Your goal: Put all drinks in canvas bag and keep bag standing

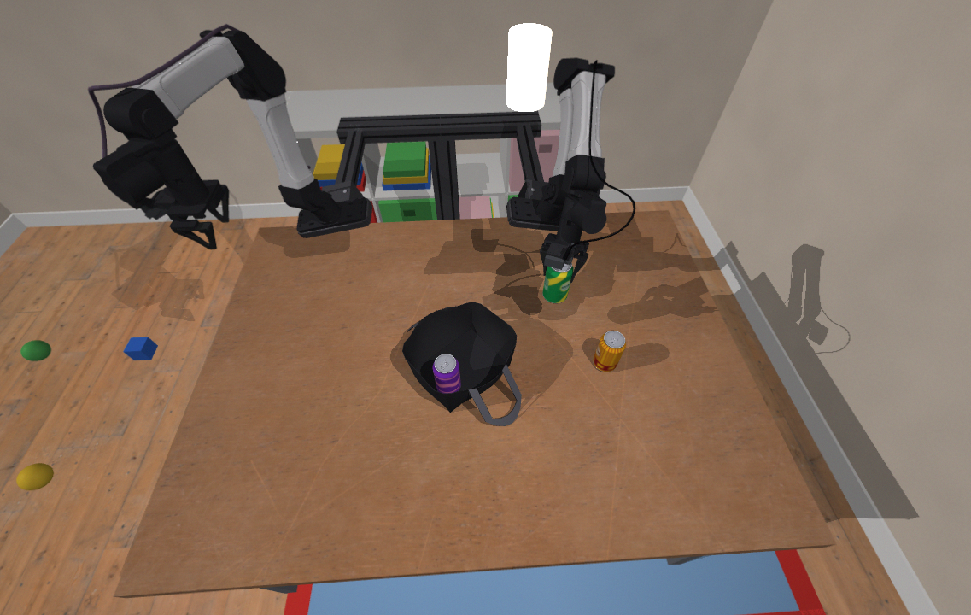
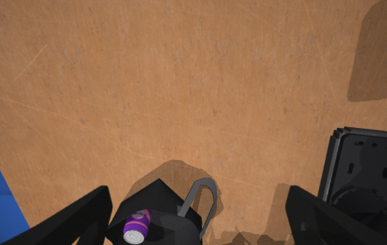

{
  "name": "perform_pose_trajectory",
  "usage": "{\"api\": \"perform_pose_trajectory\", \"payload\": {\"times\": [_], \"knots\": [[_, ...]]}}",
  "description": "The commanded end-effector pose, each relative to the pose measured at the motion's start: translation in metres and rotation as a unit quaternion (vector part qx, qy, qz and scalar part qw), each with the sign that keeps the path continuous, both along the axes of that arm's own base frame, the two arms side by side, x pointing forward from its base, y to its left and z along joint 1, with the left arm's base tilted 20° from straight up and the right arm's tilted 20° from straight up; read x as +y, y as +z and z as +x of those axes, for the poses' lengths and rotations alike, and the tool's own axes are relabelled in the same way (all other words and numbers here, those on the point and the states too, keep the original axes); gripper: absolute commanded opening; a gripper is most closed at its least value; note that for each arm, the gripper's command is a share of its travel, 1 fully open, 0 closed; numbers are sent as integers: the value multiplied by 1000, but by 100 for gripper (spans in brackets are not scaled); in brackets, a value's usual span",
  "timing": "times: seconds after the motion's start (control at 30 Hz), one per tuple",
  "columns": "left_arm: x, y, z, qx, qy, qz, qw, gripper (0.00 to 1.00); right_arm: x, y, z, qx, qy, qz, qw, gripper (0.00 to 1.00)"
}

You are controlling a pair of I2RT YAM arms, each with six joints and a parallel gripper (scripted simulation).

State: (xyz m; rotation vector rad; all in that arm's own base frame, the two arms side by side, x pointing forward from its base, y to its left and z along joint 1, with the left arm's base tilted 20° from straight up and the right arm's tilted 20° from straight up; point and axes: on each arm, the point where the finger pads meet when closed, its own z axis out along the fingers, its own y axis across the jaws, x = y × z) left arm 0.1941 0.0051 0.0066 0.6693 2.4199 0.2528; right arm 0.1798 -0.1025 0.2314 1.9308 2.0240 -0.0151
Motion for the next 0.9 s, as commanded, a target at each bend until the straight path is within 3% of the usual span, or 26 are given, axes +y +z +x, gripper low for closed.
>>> {"api": "perform_pose_trajectory", "payload": {"times": [0.0,0.2,0.87], "knots": [[-3,10,27,-35,20,13,999,70,-1,7,3,-15,1,-11,1000,86],[-16,20,46,-68,49,0,996,70,-1,7,3,-15,1,-11,1000,86],[-20,15,43,-39,20,2,999,70,-1,7,3,-15,1,-11,1000,86]]}}
